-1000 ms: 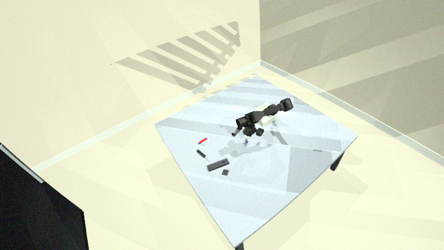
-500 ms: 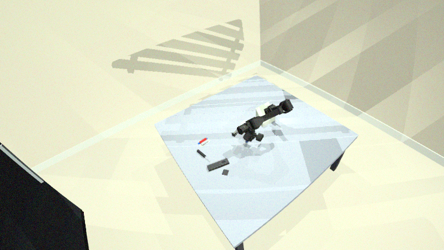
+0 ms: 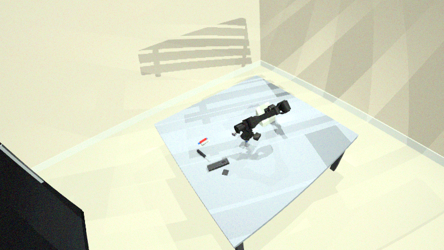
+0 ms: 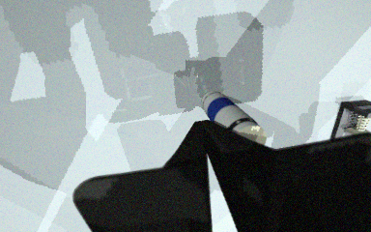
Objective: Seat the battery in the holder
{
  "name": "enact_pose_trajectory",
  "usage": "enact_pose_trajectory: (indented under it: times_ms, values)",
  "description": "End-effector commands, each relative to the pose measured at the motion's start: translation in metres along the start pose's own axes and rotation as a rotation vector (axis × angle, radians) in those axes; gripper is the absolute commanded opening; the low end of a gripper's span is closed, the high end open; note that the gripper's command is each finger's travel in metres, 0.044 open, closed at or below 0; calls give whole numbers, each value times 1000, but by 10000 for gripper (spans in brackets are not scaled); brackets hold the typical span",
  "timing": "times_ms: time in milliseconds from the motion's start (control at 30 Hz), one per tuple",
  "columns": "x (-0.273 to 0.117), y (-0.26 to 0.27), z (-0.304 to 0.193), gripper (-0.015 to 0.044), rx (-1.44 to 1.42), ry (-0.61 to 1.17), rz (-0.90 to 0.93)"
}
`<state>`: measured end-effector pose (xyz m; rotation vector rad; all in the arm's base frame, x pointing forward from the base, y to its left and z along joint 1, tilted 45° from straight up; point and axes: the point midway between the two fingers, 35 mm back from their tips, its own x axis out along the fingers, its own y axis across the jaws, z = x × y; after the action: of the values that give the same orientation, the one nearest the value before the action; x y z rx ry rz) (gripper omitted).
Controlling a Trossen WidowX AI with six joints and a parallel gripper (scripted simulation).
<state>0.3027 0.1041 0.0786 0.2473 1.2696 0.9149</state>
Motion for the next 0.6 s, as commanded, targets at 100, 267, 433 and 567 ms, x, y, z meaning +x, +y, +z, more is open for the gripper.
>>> enact_pose_trajectory:
  times_ms: [100,267,433,567]
  values:
    - [0,-13,2,0,-4,-1,2]
    - [0,-21,1,0,-4,-2,1]
    - [0,-30,1,0,-4,-2,2]
    - [0,-36,0,0,-5,-2,2]
